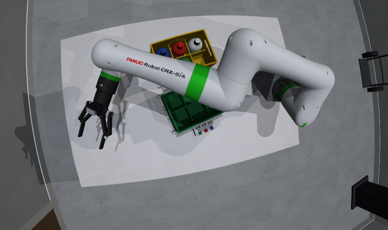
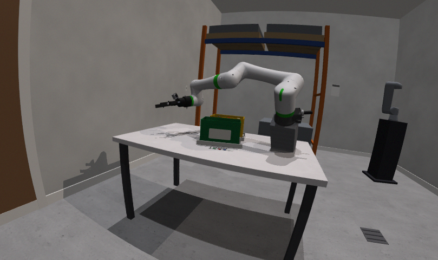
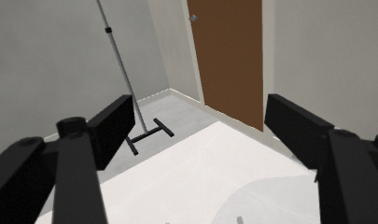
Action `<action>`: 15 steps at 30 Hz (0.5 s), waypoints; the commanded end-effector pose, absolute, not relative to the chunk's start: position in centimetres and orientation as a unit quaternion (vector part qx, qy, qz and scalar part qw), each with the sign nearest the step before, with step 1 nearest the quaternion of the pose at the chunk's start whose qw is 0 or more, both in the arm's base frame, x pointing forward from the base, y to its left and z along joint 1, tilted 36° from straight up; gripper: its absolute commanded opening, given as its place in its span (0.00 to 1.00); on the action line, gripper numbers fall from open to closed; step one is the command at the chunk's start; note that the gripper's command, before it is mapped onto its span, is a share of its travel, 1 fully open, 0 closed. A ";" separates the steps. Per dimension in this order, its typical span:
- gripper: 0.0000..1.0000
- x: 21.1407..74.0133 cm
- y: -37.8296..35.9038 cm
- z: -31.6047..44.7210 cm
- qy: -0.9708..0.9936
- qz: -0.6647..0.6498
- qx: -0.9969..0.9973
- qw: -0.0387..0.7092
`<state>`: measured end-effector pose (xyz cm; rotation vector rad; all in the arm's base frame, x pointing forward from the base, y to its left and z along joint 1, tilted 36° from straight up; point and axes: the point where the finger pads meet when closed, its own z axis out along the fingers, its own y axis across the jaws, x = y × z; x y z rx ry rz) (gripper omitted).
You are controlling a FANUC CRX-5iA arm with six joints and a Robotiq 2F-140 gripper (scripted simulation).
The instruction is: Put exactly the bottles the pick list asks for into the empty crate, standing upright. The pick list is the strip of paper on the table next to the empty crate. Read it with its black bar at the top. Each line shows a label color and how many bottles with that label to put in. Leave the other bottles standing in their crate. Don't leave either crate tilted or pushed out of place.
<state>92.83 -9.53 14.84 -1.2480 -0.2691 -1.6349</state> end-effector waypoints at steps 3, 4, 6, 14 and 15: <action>0.44 92.4 -11.0 16.9 -0.112 -0.679 -0.518 0.508; 0.44 92.3 -11.3 17.3 -0.112 -0.679 -0.518 0.508; 0.44 92.1 -11.8 18.1 -0.112 -0.679 -0.518 0.508; 0.44 91.6 -13.5 20.5 -0.112 -0.679 -0.518 0.508; 0.44 91.5 -13.8 20.9 -0.112 -0.679 -0.518 0.508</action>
